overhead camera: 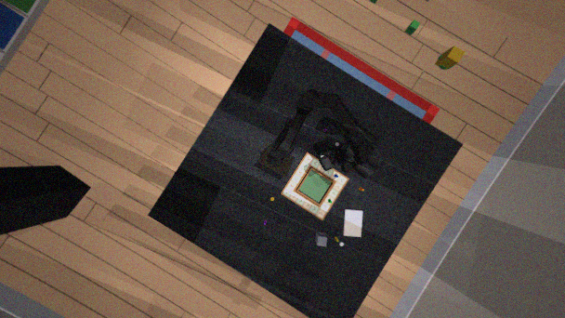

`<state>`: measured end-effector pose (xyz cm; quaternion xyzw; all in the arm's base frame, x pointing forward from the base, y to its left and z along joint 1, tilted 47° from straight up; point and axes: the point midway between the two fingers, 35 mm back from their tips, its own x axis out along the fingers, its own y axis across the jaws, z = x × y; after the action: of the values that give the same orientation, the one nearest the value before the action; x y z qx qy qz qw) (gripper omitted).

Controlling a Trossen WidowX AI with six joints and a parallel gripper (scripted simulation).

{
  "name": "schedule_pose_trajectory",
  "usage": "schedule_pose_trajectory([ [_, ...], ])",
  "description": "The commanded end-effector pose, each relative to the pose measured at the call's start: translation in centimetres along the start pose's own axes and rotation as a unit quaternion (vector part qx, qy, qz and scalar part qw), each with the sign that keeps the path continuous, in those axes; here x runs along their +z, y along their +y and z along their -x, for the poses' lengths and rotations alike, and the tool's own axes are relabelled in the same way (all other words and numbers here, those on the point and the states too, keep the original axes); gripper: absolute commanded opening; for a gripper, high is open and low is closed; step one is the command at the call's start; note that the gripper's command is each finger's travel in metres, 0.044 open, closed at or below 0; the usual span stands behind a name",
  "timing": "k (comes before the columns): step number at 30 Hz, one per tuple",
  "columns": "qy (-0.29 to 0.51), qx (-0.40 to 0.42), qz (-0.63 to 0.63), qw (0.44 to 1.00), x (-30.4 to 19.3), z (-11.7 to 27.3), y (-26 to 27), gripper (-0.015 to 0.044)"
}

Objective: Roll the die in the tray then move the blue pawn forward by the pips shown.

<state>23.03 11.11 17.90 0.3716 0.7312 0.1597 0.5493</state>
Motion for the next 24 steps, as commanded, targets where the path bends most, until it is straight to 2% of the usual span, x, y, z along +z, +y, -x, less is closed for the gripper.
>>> schedule_pose_trajectory([
  [1, 0.004, -0.001, -0.005, 1.000, 0.0, 0.7, -0.2, 0.0000],
  [12, -0.001, -0.005, -0.181, 0.984, 4.8, -0.4, -4.2, 0.0000],
  [24, -0.003, -0.006, -0.377, 0.926, 9.1, -1.9, -10.0, 0.0000],
])
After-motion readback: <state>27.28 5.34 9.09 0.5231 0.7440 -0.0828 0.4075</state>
